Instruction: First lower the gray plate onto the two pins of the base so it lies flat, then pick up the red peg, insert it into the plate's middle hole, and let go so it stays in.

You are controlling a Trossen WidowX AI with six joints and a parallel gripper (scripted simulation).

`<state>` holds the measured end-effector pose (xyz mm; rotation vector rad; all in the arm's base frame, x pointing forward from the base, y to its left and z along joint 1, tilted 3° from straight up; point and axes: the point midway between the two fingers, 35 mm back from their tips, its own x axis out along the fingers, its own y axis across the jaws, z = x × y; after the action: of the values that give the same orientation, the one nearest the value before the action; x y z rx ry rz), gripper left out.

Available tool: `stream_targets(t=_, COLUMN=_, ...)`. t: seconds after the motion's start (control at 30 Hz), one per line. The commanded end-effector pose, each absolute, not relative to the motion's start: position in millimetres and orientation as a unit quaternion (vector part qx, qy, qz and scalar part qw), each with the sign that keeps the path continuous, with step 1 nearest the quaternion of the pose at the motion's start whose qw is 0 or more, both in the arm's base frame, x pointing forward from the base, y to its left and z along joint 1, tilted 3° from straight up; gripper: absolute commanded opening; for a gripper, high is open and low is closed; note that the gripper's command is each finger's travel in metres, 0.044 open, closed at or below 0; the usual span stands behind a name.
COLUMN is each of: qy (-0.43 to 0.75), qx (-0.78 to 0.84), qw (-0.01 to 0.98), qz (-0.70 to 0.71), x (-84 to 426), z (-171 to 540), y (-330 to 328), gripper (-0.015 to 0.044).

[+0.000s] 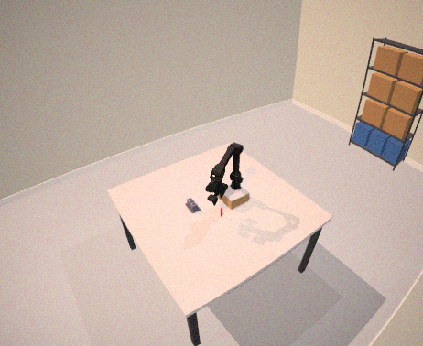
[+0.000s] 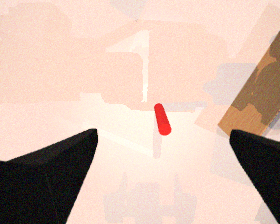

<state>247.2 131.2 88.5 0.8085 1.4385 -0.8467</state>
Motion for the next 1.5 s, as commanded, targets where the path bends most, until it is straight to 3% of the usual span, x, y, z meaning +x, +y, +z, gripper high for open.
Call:
stream_targets(t=0.0, qy=0.631, qx=0.333, qw=0.609, qz=-0.347, x=224.3, z=86.7, y=143.3, gripper=0.0440)
stream_targets(t=1.47, qy=0.631, qx=0.333, qw=0.609, qz=-0.347, x=223.5, z=7.2, y=148.9, gripper=0.0440)
